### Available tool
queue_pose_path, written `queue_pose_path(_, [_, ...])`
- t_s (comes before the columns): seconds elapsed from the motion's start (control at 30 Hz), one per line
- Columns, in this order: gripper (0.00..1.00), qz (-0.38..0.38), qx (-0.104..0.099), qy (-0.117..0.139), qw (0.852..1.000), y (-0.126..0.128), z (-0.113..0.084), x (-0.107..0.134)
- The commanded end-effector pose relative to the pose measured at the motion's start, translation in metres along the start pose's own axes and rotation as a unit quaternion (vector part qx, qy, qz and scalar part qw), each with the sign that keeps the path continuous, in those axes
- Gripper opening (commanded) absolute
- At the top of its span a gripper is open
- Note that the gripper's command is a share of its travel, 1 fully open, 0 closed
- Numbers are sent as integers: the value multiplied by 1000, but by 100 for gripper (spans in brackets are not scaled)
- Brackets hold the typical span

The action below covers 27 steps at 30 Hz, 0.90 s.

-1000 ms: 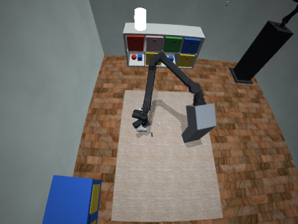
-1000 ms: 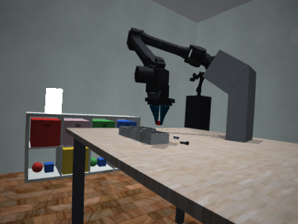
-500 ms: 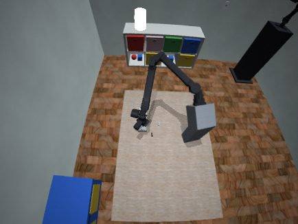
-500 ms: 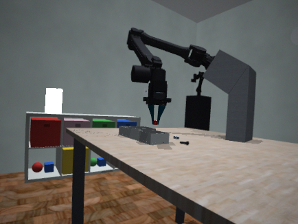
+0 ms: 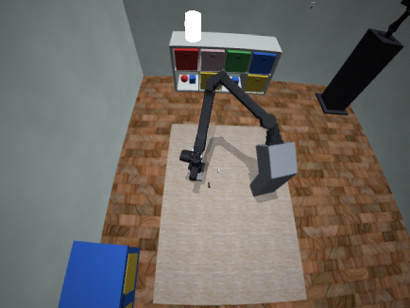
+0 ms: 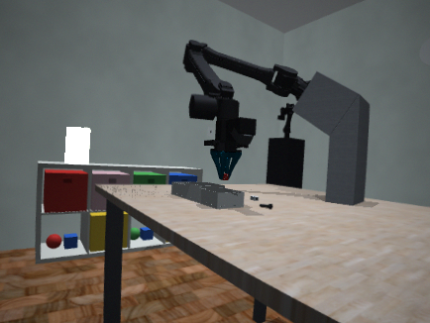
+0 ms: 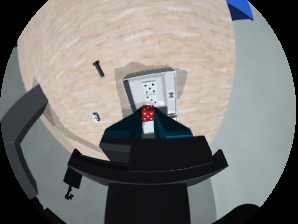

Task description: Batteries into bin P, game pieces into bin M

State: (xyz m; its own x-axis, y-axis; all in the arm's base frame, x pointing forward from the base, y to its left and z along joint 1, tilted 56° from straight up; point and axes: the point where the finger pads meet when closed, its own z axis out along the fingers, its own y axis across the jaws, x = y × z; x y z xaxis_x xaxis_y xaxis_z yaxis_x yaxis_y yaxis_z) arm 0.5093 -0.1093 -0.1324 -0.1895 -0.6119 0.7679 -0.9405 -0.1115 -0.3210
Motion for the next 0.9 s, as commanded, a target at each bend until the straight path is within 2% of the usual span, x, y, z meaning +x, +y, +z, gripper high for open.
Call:
queue_pose_path(0.0, [10,-78,14,-3,997,-3,-7,5])
queue_pose_path(0.3, [10,-94,14,-3,996,-1,-7,3])
queue_pose_path(0.43, [10,-87,18,-2,996,-11,-7,5])
queue_pose_path(0.87, [10,-93,13,-3,996,-14,-8,5])
